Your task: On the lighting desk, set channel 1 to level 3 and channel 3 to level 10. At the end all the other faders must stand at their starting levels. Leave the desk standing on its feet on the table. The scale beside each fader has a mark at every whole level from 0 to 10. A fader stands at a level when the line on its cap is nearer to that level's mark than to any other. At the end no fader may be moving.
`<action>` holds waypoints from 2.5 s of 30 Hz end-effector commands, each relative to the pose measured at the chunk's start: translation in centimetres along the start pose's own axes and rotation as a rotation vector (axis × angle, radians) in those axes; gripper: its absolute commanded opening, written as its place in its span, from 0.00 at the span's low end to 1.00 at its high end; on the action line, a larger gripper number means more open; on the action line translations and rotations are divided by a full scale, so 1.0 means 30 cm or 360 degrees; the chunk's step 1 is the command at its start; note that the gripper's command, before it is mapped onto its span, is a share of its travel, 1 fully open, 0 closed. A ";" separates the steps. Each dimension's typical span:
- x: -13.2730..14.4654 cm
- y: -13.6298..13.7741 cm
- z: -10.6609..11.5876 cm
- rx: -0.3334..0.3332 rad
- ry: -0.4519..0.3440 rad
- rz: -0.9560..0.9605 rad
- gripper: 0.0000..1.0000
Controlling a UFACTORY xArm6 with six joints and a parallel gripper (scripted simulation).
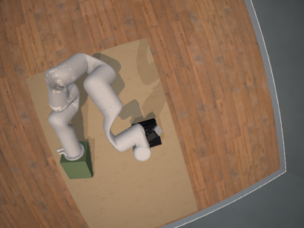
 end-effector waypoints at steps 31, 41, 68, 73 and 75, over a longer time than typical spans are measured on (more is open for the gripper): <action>-0.009 0.001 0.004 0.0023 -0.0073 -0.0586 0.00; -0.009 0.001 0.002 0.0024 -0.0074 -0.0586 0.00; -0.009 0.004 -0.038 0.0027 -0.0079 -0.0586 0.00; -0.009 0.005 -0.050 0.0027 -0.0079 -0.0586 0.00; -0.009 0.005 -0.055 0.0027 -0.0079 -0.0586 0.00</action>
Point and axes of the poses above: the point where the finger pads meet when closed, its own z axis back along the fingers, its own y axis across the jaws, x = y × z, the point moved 4 cm from there along z, back along the fingers, and after that the axes turned 13 degrees about -z, right-handed, at the moved point
